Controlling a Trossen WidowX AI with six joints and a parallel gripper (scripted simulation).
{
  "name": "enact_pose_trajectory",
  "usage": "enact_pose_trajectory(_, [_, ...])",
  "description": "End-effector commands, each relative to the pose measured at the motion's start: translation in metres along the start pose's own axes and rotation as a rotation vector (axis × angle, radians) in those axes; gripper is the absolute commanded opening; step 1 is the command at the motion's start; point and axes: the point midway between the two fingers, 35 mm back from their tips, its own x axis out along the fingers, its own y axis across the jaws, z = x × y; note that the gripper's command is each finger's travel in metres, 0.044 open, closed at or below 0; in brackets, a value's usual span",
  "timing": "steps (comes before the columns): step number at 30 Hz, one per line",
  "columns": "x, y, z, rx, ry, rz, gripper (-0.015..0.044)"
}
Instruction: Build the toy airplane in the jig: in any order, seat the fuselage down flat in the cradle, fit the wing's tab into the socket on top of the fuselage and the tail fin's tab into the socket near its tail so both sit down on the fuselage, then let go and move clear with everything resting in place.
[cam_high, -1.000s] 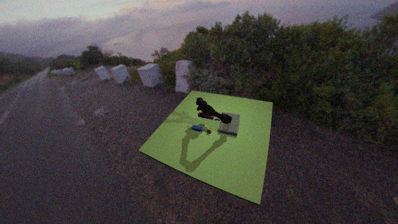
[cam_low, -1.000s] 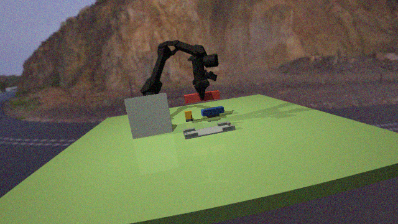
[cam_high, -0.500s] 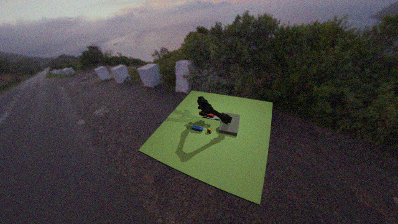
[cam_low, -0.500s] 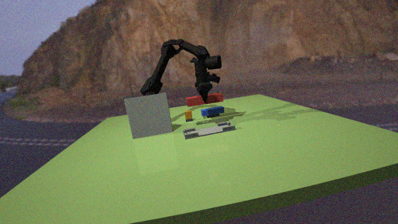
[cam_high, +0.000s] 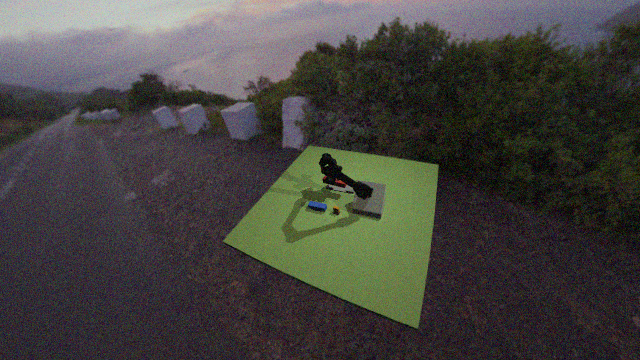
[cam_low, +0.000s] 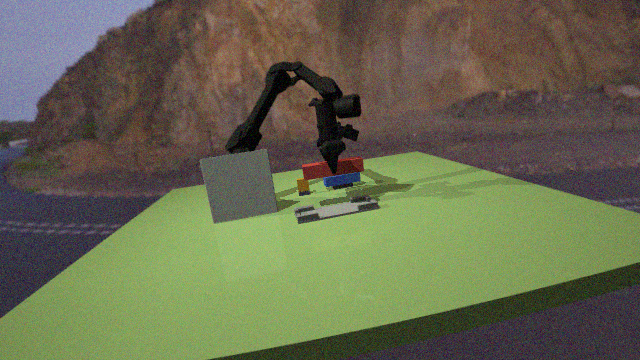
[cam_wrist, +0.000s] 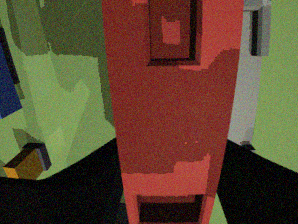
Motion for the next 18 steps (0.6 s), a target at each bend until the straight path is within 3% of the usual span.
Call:
enact_pose_trajectory(1, [0.004,-0.013,0.001,0.0,-0.002,-0.005,0.0])
enact_pose_trajectory(18, [0.031,-0.061,-0.007,0.02,-0.002,-0.004,0.0])
